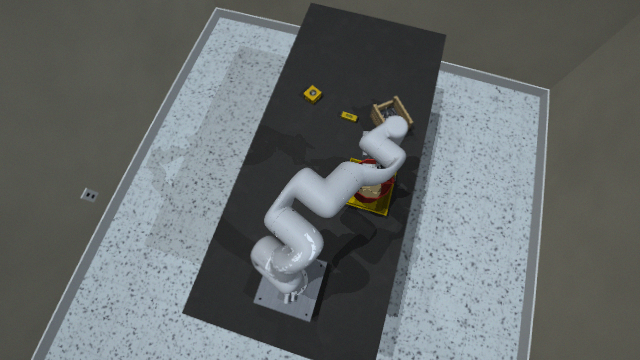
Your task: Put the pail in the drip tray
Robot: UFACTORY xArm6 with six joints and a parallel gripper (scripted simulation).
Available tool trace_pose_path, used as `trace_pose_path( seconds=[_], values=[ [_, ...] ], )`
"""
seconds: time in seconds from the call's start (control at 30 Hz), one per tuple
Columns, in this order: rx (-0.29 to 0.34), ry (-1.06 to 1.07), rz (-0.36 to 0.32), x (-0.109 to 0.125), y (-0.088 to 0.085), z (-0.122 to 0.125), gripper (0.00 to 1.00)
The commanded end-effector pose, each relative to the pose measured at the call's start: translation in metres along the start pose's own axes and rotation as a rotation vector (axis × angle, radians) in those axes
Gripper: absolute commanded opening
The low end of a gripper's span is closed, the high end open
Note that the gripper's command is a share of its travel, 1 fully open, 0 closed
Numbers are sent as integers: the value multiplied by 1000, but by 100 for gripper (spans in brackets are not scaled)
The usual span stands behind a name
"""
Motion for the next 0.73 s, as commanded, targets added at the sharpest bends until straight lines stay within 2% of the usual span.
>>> trace_pose_path(
  seconds=[0.0,0.7],
  values=[
    [5,0,-3,0,-3,1,100],
    [5,0,-3,0,-3,1,100]
  ],
)
Point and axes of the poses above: the point where the finger pads meet when closed, its own y axis out along the fingers, its own z axis across the jaws, x = y × z, the point moved 3 cm from there along -y, back along the fingers, and after that the axes turned 8 degrees about y, right-handed, at the moved point
